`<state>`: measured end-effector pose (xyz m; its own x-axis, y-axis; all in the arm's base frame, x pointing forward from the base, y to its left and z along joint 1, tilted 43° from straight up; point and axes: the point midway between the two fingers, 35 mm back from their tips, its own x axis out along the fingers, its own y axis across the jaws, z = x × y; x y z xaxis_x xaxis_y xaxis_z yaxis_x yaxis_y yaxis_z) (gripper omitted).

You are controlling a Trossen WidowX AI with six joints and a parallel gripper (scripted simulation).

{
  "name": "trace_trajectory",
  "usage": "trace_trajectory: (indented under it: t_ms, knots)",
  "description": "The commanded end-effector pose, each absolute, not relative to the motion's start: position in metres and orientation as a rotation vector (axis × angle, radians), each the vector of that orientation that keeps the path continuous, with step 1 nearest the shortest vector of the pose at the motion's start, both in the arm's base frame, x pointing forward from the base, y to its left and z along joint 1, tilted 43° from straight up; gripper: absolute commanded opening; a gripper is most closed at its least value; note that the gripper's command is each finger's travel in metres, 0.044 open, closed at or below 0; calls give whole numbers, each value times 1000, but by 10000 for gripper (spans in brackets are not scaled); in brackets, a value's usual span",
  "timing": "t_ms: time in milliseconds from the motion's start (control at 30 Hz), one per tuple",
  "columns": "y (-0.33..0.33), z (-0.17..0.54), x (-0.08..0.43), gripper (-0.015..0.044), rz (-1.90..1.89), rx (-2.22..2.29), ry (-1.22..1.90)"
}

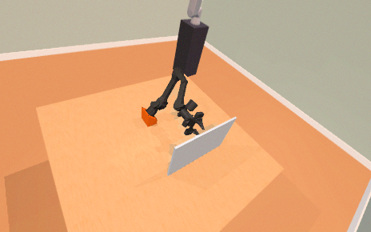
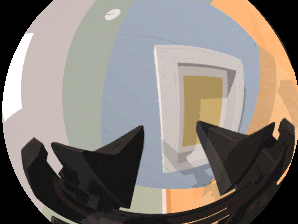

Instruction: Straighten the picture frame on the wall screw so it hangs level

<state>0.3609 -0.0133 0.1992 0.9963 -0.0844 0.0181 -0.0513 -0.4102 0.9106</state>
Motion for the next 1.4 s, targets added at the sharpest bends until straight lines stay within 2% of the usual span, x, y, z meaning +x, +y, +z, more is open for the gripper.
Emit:
trace_trajectory:
  t_ms: [0,467,1367]
  knots:
    - [-13,200,368,260,-33,1991,-91]
    - [-15,199,389,260,-32,1991,-92]
    - [-15,199,390,260,-32,1991,-92]
